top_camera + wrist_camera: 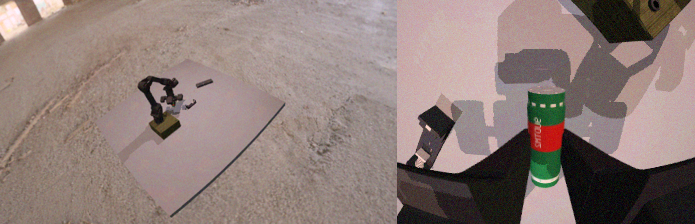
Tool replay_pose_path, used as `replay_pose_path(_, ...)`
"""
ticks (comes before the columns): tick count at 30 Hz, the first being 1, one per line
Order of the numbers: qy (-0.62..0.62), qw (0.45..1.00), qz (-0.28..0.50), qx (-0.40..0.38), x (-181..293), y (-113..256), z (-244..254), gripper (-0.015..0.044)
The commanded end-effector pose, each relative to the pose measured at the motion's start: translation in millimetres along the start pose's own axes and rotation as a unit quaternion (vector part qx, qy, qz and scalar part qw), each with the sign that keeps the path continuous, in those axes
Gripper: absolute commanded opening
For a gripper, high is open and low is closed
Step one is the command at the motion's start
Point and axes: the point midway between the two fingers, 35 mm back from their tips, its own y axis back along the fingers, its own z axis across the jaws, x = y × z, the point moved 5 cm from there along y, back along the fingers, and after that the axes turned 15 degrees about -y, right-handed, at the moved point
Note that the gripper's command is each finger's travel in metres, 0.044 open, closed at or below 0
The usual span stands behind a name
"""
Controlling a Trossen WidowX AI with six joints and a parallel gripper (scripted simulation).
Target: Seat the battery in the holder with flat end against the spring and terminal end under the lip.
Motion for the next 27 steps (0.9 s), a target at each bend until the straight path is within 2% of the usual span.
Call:
replay_pose_path(1, 0.065, 0.998, 0.003, 0.000, 7.1, 4.4, 6.0, 0.0060)
replay_pose_path(14, 0.341, 0.940, 0.006, -0.001, 28.0, 12.4, 30.2, 0.0060)
replay_pose_path(27, 0.591, 0.807, 0.002, -0.006, 45.9, 19.4, 58.4, 0.0060)
